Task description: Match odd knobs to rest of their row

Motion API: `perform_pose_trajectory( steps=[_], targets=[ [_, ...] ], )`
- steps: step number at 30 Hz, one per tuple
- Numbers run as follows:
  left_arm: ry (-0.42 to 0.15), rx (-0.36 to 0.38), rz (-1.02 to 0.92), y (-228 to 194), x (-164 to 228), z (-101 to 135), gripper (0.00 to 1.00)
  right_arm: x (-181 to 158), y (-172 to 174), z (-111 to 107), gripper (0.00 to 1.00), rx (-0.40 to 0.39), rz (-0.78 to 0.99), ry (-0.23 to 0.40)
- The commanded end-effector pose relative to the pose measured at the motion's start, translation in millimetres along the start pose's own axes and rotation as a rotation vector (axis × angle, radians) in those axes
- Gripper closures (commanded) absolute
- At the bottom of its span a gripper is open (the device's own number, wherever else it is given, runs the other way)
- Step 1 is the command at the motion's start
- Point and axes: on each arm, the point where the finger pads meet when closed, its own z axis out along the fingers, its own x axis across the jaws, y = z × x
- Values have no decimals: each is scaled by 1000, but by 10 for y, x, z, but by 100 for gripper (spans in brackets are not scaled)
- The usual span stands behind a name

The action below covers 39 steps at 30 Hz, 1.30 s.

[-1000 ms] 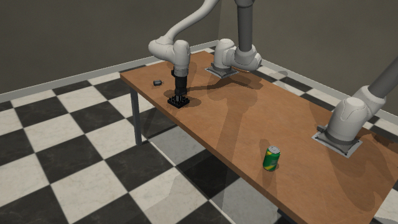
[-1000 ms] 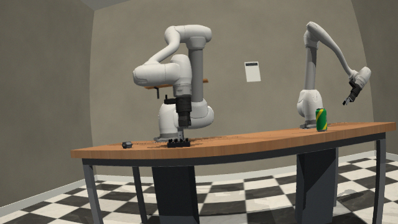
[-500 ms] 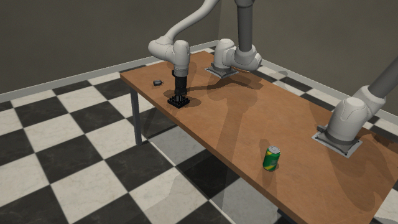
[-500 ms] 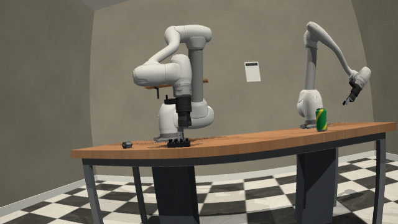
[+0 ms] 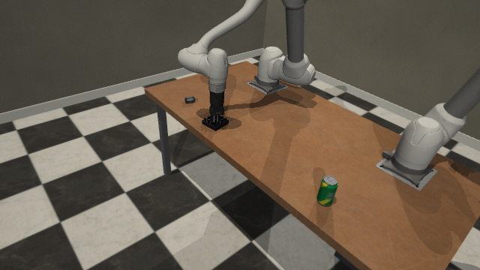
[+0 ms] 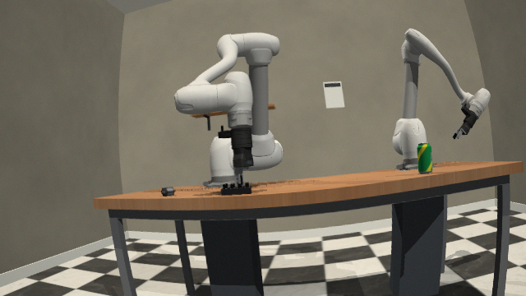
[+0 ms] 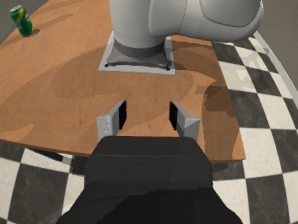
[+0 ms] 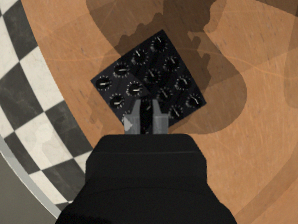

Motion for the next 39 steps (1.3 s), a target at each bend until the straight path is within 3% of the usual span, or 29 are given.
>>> perform_pose_trajectory(
  steps=[1, 19, 39],
  targets=[
    [-6, 7, 5, -39, -8, 16, 0, -23, -6, 9, 70, 8, 99, 0],
    [-6, 7, 5, -39, -8, 16, 0, -24, -8, 10, 70, 8, 512, -1],
    [-6, 7, 5, -39, -8, 16, 0, -10, -8, 16, 70, 9, 721, -1]
  ],
)
